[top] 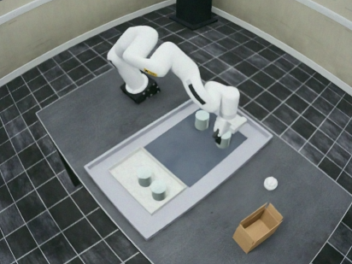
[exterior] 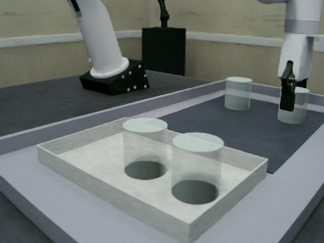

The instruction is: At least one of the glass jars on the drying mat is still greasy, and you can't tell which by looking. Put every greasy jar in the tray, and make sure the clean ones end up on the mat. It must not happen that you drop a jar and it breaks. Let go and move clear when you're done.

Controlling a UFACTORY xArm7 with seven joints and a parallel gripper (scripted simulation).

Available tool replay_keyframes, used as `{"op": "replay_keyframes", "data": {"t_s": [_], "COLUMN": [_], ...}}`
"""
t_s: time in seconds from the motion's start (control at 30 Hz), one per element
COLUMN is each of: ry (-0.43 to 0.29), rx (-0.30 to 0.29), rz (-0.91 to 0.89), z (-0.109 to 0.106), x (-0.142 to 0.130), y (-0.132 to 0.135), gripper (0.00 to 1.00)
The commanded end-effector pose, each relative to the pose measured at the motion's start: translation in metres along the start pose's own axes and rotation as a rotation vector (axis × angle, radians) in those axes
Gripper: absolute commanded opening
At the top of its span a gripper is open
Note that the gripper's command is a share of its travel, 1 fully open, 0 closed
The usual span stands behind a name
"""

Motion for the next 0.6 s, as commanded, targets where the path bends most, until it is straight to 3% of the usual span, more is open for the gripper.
{"op": "replay_keyframes", "data": {"t_s": [0.0, 0.13, 0.57], "ry": [0.005, 0.005, 0.005], "rx": [0.003, 0.003, 0.003], "rz": [0.0, 0.0, 0.0], "z": [-0.003, -0.003, -0.037], "x": [0.001, 0.001, 0.001], "y": [-0.001, -0.001, -0.001], "gripper": [0.0, 0.0, 0.0]}}
Point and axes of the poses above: the point where the finger pads meet when closed, its own z axis out along the fingers, its own y axis across the jaws, x = y × z, the point moved 10 cm from there along -z, back along the fingers, and after that the axes turned 8 degrees about z, right-handed, at the moved point
